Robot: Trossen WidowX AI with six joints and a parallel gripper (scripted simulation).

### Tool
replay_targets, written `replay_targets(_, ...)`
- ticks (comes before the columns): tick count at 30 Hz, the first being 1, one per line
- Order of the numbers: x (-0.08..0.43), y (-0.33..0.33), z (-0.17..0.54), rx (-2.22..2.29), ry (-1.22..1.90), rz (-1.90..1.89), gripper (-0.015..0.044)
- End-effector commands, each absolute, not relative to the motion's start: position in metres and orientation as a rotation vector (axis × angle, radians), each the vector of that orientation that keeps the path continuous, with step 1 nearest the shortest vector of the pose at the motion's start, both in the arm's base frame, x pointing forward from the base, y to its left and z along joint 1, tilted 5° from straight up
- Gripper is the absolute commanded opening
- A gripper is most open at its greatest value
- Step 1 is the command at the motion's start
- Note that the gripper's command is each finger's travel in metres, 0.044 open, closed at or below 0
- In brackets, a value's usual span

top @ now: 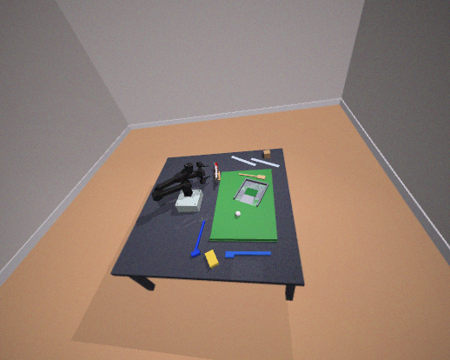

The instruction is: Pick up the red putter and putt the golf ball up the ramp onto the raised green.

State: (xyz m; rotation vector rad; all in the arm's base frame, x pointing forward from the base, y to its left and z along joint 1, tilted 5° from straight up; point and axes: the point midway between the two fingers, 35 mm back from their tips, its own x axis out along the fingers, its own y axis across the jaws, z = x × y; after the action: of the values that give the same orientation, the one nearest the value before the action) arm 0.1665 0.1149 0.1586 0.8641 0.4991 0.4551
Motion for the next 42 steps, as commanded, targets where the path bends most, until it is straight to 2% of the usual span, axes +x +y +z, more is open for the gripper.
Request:
replay_targets(1,0.167,0.115,0.158,0.850,0.502,0.455,0.0426)
replay_targets(2,0.167,0.115,0.158,0.807,0.510,0.455,0.0440)
replay_targets(16,0.191,0.127,0.137,-0.274,0.763,0.666,0.0440)
replay_targets(28,0.222,0.143,0.095,-1.020,0.855,1.252,0.0440)
replay_targets(31,0.227,0.146,0.083,-1.127,0.832,1.409,0.0440)
replay_targets(42,0.228,0.145,0.083,-1.134,0.830,1.420,0.0440)
